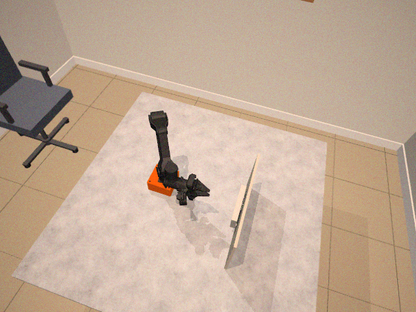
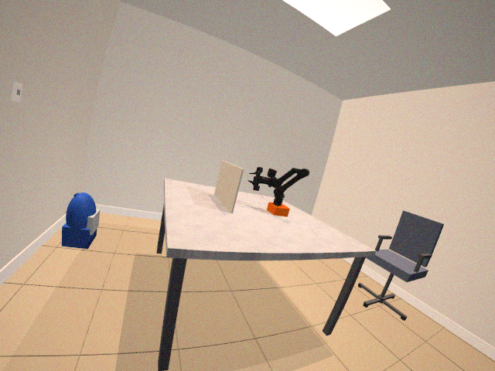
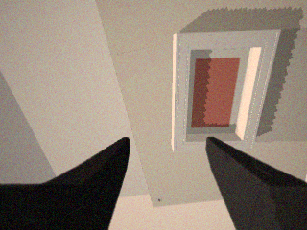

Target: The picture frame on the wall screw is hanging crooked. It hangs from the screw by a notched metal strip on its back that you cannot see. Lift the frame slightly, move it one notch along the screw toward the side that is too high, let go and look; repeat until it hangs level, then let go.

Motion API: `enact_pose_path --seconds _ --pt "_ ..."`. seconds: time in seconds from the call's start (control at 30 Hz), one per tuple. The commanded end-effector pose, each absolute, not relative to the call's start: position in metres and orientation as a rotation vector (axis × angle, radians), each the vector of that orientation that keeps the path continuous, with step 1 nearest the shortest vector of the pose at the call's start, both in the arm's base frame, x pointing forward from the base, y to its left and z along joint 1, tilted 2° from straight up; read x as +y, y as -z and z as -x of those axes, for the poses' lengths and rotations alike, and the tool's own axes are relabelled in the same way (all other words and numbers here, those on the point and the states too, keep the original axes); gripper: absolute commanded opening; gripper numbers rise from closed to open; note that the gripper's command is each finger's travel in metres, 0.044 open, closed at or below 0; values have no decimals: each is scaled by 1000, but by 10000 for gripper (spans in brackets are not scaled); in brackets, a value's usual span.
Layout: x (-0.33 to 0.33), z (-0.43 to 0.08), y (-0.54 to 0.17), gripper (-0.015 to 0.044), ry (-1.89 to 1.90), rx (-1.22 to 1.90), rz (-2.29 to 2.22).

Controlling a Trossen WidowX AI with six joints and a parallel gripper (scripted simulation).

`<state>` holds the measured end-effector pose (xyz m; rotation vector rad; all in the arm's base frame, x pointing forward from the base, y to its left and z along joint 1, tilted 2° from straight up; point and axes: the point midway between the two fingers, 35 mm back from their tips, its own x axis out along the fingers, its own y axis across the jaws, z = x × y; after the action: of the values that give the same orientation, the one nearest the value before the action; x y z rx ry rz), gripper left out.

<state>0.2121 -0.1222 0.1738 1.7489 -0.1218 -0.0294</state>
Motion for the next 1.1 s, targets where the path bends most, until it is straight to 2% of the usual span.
enact_pose_path --seconds 0.0,0.57,0.9,1.07 --pt "-121 -227 -162 260 42 -115 -1748" --pt "-118 -241 -155 260 53 -101 -1745" --pt "-125 -311 -158 260 22 -124 -1750" --pt "-124 -317 -158 260 19 -126 -1750"
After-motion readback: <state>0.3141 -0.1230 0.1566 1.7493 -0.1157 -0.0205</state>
